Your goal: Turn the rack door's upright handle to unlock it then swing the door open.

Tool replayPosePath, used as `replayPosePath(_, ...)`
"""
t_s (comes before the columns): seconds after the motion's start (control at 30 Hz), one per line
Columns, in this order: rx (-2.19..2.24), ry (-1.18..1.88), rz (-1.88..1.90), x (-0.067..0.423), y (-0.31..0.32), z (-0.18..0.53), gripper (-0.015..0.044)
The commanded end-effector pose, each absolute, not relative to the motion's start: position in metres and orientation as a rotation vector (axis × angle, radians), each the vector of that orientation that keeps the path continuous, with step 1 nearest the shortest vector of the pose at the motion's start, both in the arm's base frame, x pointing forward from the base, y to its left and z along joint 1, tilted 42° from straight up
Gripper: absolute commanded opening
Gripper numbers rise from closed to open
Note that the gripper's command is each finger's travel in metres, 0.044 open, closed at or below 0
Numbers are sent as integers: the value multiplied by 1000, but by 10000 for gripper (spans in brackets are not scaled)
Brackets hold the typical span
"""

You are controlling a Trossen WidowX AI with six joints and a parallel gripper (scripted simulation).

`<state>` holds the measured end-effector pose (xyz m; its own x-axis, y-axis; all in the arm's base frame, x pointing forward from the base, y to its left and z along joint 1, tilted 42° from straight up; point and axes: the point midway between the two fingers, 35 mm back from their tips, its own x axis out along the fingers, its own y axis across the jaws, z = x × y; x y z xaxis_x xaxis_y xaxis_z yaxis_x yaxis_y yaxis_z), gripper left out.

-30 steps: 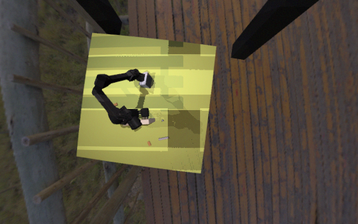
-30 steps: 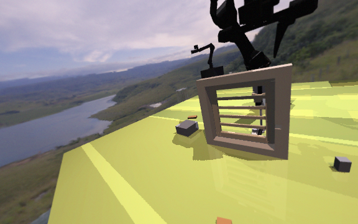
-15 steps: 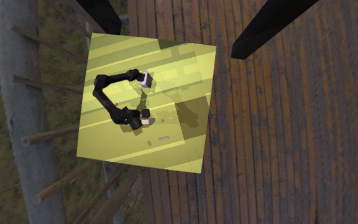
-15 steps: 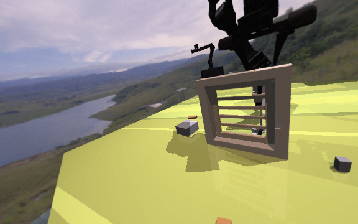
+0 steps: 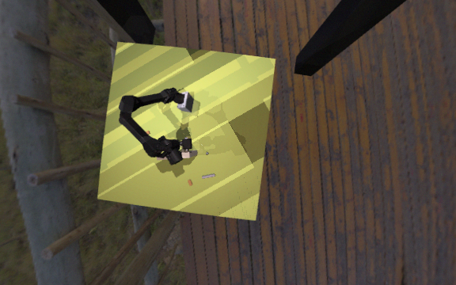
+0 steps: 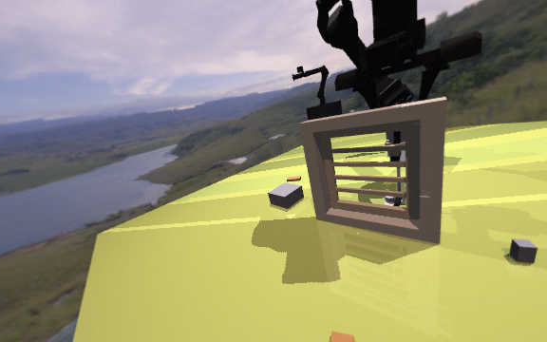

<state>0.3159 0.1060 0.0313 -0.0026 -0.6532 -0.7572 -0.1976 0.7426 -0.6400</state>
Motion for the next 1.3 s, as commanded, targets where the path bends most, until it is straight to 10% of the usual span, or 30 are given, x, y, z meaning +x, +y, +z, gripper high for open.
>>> replayPosePath(0.0, -719, 1572, -413, 314, 99, 26, 282)
replayPosePath(0.33, -720, 1572, -414, 312, 90, 16, 282)
replayPosePath(0.57, -720, 1572, -414, 312, 90, 16, 99)
replayPosePath(1.27, -851, 1621, -282, 312, 90, 16, 10)
